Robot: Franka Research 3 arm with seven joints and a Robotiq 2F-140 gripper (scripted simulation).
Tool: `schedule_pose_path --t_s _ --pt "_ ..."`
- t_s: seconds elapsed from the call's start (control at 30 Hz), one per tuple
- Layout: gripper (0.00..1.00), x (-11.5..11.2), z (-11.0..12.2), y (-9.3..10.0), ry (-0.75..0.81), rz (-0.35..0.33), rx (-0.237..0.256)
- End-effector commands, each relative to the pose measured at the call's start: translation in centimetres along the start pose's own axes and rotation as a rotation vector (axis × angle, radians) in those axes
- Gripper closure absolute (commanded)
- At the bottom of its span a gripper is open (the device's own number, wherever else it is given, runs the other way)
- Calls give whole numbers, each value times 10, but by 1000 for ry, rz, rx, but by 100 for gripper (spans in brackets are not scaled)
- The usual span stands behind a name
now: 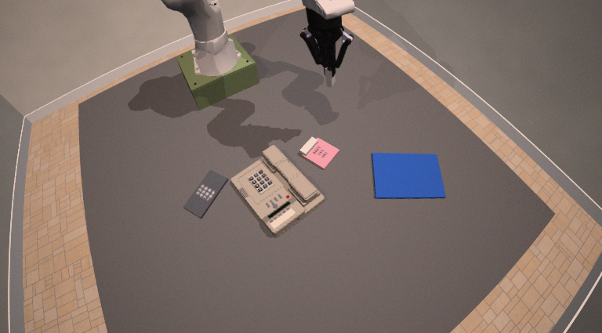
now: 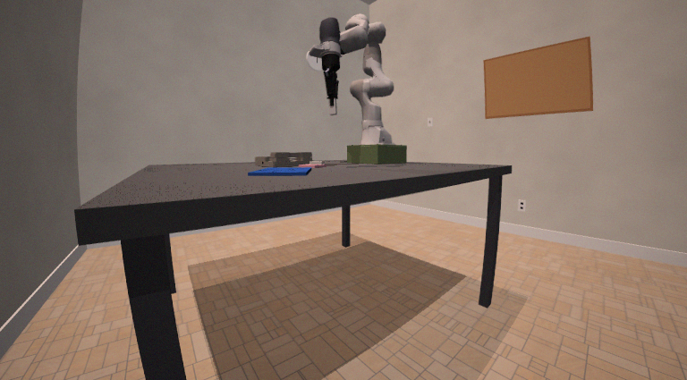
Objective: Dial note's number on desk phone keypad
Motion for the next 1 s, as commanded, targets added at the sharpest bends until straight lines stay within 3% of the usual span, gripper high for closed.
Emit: schedule_pose_path --t_s 0.0,0.2,0.23,0.47,0.5,0.97 --pt "100 5 6 -3 204 0 1" --pt "100 5 6 -3 204 0 1" --pt "100 9 17 -8 337 13 -16" --pt "100 9 17 -8 337 13 -16" --pt "100 13 27 -13 461 22 -34" --pt "100 13 27 -13 461 22 -34"
Point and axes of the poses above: the point where the finger pads meet when closed, its own y axis back along the fingers, its own z axis across the jaws, x = y × z, the point moved 7 cm from there along y, back along the fingers, and after that the axes turned 1 degree about -y, right-handed, at the moved point
